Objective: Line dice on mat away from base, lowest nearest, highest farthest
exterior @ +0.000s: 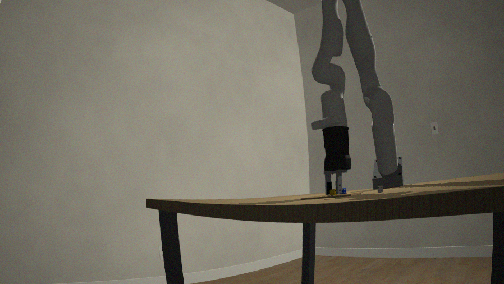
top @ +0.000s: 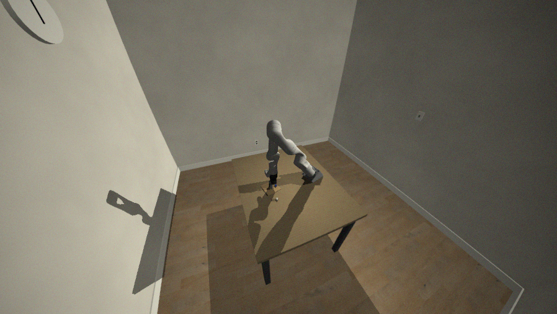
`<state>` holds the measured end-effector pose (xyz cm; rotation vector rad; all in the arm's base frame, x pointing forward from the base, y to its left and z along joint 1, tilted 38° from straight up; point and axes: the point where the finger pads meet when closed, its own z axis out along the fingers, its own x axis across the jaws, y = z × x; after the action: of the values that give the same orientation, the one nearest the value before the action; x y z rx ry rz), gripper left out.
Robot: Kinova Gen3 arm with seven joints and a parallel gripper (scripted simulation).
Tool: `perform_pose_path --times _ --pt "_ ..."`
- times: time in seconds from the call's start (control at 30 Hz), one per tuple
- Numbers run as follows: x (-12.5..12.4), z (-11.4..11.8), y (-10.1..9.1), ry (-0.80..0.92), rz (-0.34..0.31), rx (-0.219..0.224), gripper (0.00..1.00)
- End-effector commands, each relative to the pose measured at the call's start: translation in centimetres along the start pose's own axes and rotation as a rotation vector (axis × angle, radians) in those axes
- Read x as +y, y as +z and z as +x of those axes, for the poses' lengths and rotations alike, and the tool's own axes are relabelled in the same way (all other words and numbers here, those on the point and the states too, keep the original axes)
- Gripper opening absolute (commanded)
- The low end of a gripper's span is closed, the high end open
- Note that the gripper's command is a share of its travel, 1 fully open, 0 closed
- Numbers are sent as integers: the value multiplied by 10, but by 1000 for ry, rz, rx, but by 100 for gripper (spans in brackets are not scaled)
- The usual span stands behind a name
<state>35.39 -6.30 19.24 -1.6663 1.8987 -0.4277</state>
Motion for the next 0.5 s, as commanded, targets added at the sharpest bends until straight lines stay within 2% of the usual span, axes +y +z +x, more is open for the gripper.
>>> perform_pose_path --times 0.0,0.47 --pt "-1 0 -1 0 2 2 64" --pt "-1 0 -12 0 2 2 64"
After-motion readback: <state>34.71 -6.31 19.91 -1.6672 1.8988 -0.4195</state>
